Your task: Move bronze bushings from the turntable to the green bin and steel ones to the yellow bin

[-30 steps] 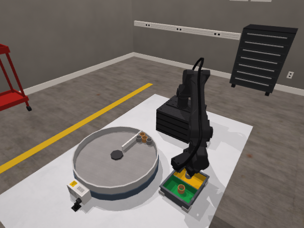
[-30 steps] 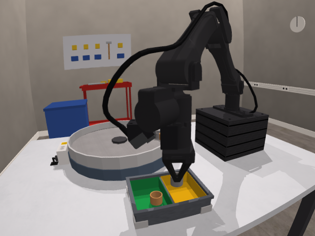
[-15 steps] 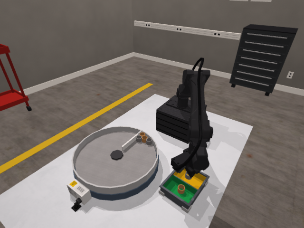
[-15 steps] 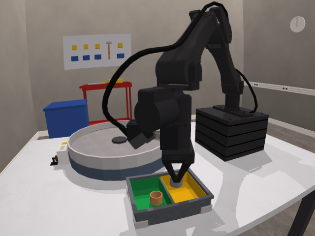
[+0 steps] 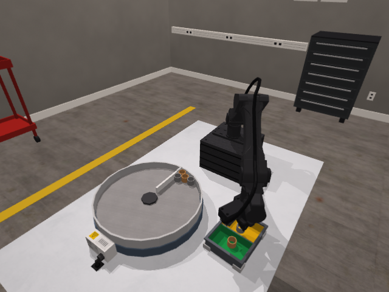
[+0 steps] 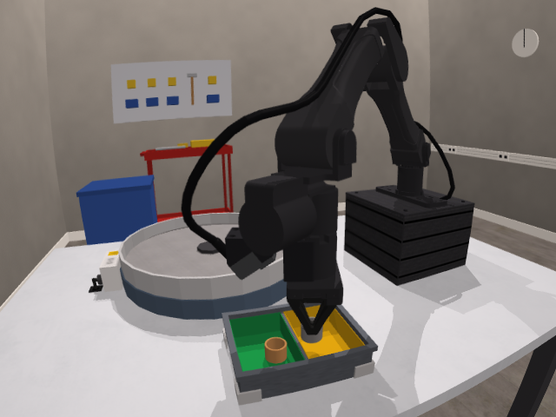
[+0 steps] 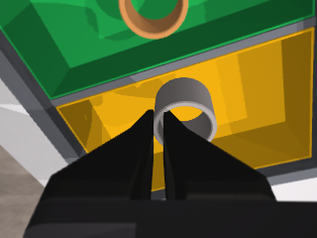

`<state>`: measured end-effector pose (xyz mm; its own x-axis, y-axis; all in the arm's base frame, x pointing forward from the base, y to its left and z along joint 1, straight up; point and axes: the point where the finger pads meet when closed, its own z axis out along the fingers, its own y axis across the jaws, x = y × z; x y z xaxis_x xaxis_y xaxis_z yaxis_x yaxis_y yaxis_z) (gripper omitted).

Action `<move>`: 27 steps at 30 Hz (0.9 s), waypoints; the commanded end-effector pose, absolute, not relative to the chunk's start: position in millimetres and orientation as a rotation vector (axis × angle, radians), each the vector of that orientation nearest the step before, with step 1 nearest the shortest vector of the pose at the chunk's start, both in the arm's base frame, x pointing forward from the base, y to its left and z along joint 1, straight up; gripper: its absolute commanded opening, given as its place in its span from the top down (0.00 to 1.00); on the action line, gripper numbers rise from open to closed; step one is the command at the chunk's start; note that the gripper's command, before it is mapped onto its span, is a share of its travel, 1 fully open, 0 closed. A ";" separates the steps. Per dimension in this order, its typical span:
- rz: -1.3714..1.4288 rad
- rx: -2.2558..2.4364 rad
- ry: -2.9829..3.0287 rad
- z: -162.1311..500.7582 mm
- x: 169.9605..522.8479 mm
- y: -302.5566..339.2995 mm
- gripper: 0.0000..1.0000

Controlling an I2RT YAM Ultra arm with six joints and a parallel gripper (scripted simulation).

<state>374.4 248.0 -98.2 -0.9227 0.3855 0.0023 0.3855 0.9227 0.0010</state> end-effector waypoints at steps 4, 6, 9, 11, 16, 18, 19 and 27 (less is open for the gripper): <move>0.003 -0.622 -3.090 -111.1 375.8 247.6 1.00; 0.011 -0.621 -3.085 -115.2 373.3 245.8 1.00; -0.040 -0.627 -3.116 -103.3 385.2 253.5 1.00; -0.033 -0.627 -3.112 -106.9 384.1 252.7 1.00; -0.013 -0.624 -3.100 -112.7 380.3 250.2 1.00; -0.006 -0.623 -3.096 -113.7 379.0 249.3 1.00; -0.006 -0.623 -3.095 -113.7 379.0 249.3 1.00; -0.006 -0.623 -3.095 -113.7 379.0 249.3 1.00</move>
